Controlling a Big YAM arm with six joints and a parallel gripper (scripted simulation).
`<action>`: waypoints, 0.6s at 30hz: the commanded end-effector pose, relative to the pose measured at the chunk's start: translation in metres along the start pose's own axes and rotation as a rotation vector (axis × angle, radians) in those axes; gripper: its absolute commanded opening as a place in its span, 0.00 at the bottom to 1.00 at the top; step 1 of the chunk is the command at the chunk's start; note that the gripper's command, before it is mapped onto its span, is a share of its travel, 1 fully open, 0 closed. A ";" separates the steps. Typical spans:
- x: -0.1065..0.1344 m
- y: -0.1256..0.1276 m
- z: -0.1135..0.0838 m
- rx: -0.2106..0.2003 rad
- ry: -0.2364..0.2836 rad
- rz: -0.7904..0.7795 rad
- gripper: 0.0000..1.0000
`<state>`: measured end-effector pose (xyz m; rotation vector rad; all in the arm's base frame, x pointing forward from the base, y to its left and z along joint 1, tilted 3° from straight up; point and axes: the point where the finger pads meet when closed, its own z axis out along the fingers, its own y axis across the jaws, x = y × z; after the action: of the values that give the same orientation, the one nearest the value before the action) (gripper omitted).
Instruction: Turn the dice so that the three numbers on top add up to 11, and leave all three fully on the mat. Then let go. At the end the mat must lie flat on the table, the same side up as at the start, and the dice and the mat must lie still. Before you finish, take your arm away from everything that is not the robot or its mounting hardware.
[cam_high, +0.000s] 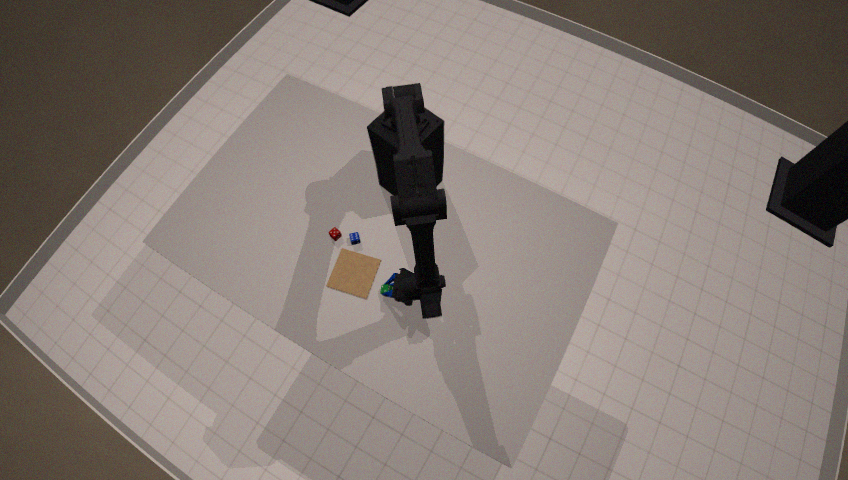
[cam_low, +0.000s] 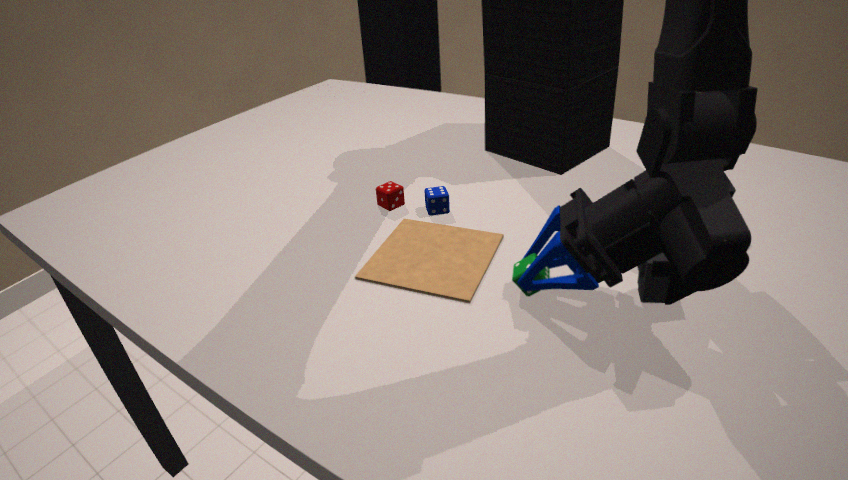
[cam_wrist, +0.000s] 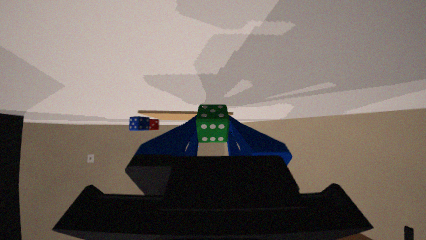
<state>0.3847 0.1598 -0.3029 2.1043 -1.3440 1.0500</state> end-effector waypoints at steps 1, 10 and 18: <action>0.001 -0.004 0.004 -0.001 -0.001 0.008 0.29; 0.001 -0.004 0.004 -0.001 -0.001 0.008 0.37; 0.001 -0.004 0.004 -0.001 -0.001 0.009 0.45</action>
<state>0.3848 0.1598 -0.3029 2.1044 -1.3440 1.0500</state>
